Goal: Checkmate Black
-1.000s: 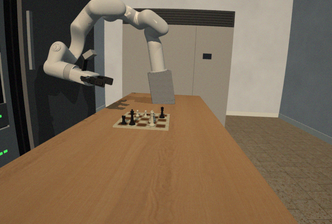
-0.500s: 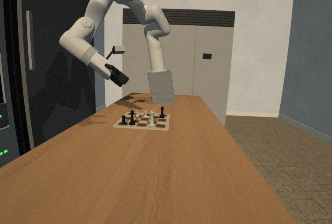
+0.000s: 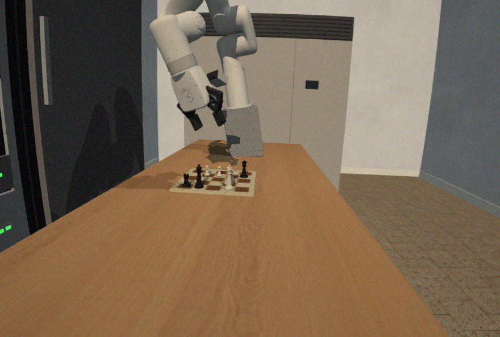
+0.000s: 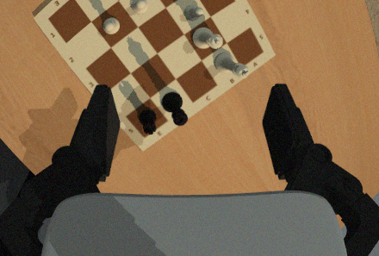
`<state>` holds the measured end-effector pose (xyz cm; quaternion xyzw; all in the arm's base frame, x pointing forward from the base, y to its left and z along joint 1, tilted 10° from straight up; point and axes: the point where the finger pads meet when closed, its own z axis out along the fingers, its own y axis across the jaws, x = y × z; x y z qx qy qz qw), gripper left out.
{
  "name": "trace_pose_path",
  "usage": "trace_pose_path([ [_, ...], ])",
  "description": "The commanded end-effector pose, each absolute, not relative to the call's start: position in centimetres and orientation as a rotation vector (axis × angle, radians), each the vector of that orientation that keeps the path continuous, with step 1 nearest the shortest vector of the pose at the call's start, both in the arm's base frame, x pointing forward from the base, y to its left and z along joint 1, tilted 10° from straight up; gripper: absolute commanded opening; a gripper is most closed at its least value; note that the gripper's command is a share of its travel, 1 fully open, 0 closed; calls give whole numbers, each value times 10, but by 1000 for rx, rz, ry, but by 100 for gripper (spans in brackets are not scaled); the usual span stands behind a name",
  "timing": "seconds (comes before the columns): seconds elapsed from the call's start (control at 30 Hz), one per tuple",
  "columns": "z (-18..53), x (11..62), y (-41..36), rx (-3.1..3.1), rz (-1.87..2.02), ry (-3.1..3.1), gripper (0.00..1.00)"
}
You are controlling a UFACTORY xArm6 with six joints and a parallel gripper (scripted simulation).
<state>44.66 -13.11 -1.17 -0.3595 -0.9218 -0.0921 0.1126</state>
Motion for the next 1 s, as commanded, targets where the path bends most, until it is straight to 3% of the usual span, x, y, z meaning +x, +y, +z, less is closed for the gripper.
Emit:
trace_pose_path([
  [0.0,-14,452,-117,-974,-120,-2834,100],
  [0.4,-20,463,-84,-693,211,-3055,100],
  [0.97,-21,466,-75,-624,277,-3098,100],
])
